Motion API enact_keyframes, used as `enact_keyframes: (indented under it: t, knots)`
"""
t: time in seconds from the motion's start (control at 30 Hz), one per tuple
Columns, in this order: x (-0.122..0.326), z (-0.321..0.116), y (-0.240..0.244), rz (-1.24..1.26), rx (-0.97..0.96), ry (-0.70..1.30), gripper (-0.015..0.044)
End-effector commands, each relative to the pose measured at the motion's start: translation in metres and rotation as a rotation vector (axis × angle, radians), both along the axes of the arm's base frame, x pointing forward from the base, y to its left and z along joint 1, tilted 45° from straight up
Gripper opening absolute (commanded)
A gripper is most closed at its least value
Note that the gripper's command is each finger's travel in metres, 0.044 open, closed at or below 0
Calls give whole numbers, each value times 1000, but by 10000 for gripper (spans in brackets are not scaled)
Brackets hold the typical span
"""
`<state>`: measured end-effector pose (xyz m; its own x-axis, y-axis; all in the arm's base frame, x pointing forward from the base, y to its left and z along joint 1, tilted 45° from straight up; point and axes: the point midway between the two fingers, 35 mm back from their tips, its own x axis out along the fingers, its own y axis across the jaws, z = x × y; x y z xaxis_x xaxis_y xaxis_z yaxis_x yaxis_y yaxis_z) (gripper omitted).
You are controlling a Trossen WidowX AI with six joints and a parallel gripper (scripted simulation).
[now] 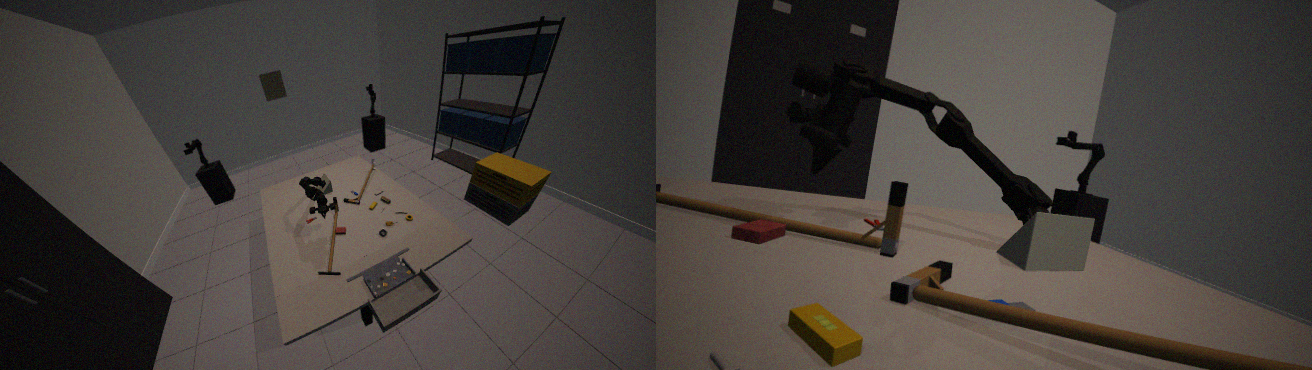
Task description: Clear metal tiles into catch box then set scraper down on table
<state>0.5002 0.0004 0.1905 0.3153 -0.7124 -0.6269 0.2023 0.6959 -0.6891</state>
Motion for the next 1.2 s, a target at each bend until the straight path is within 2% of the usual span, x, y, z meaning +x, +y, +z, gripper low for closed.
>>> enact_keyframes:
  t: [0.0, 1.17]
  knots:
    - [1, -5, -6, -9, 6, 3, 0]
    - [14, -53, -54, -38, 19, -20, 0]
